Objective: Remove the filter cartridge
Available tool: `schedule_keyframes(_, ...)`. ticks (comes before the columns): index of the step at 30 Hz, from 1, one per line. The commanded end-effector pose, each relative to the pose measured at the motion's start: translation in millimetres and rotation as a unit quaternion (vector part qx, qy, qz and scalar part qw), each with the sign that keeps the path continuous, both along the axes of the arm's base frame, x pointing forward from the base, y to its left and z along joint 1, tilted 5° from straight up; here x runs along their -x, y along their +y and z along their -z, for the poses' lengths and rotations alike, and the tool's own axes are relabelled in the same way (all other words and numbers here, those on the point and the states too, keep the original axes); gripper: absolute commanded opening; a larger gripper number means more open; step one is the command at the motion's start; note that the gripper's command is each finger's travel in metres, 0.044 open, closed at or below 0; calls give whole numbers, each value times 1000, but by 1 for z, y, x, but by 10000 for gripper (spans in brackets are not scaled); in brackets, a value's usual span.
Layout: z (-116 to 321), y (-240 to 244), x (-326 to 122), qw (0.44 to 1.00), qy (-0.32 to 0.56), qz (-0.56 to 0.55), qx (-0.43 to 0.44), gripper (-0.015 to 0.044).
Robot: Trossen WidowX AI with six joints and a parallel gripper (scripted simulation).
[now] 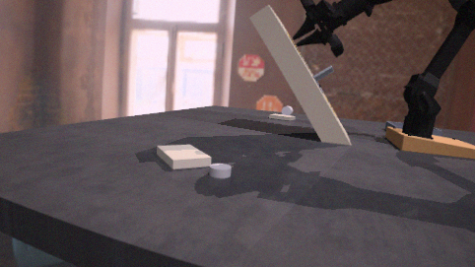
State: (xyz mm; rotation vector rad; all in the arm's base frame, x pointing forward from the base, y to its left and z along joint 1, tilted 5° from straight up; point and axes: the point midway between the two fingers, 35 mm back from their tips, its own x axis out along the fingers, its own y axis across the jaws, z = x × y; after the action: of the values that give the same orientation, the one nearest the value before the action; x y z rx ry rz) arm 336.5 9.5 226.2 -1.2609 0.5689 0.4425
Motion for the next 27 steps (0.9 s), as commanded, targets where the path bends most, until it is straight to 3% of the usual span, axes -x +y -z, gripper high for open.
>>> schedule_keyframes(1,0,0,-1,1000,-1,-1,2,93)
schedule_keyframes(27,0,0,-4,1000,-1,-1,2,93)
